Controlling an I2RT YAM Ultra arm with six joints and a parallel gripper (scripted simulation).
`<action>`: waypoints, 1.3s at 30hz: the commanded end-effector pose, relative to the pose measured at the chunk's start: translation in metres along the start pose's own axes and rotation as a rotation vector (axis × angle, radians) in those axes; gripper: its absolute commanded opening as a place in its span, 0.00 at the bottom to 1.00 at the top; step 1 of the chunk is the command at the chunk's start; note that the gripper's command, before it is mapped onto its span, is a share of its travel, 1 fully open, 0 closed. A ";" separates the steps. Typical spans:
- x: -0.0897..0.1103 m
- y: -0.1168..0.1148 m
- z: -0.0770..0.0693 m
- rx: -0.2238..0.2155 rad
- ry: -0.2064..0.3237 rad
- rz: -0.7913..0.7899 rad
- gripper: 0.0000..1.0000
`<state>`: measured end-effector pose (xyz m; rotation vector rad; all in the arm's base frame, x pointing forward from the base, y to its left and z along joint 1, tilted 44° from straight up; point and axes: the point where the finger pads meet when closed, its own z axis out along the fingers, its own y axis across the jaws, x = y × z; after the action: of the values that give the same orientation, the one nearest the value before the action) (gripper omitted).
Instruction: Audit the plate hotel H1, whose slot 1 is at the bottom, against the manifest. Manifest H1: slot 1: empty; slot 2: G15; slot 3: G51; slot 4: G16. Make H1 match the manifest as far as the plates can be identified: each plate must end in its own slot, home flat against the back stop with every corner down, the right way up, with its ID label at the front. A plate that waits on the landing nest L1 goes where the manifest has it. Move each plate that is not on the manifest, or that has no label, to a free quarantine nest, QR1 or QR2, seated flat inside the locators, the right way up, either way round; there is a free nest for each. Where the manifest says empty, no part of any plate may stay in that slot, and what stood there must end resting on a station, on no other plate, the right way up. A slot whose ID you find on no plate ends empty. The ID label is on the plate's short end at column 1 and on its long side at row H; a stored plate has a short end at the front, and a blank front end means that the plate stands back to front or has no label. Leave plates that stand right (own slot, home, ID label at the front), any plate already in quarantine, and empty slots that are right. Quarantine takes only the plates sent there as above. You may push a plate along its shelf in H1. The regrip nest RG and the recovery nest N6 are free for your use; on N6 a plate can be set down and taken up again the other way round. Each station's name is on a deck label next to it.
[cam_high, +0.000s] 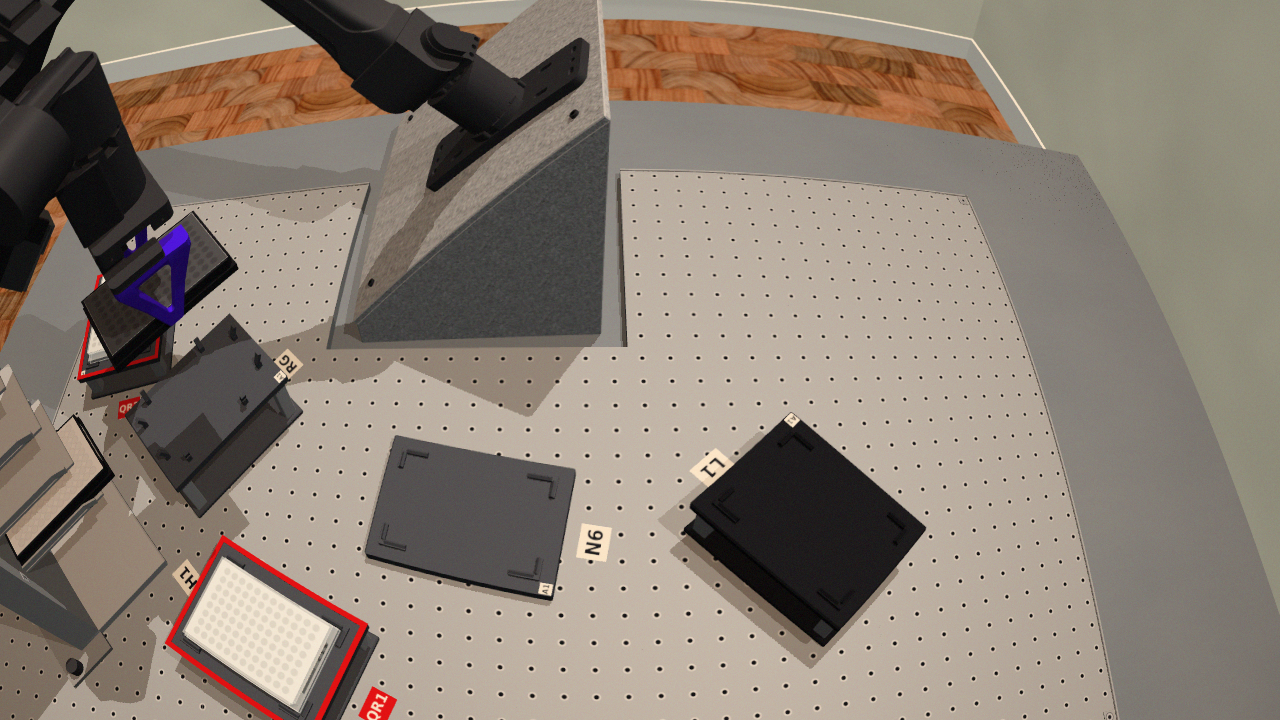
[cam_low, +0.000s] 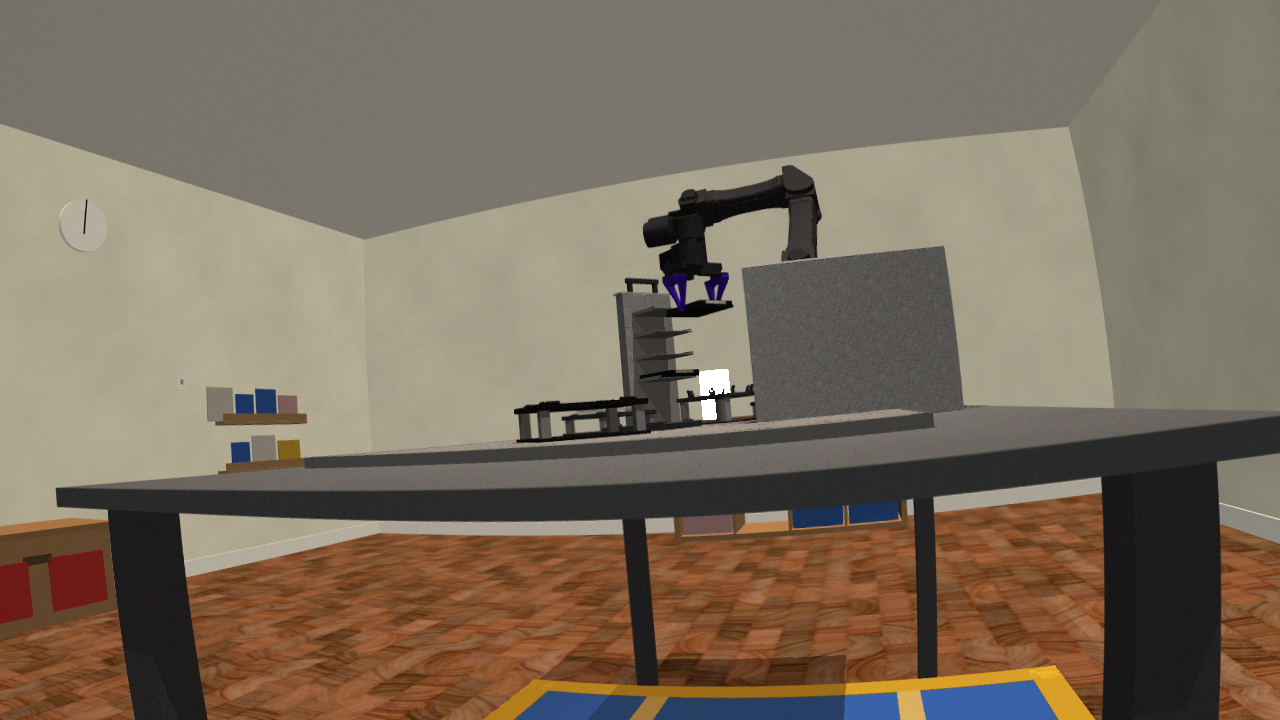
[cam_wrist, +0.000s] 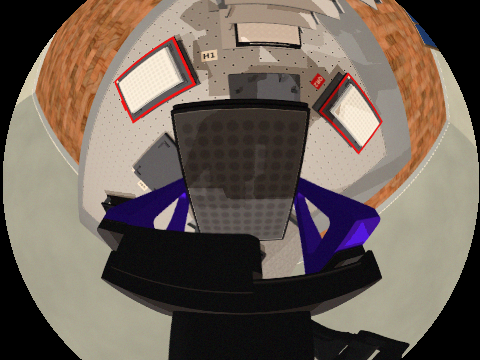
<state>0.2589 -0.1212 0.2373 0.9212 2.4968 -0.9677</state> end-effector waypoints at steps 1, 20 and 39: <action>-0.001 -0.001 -0.004 -0.008 -0.011 -0.064 0.86; -0.011 -0.045 0.005 -0.007 -0.011 -0.063 0.86; -0.015 -0.043 0.050 -0.007 -0.012 -0.063 0.86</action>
<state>0.2372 -0.1843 0.2280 0.8638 2.5505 -0.9900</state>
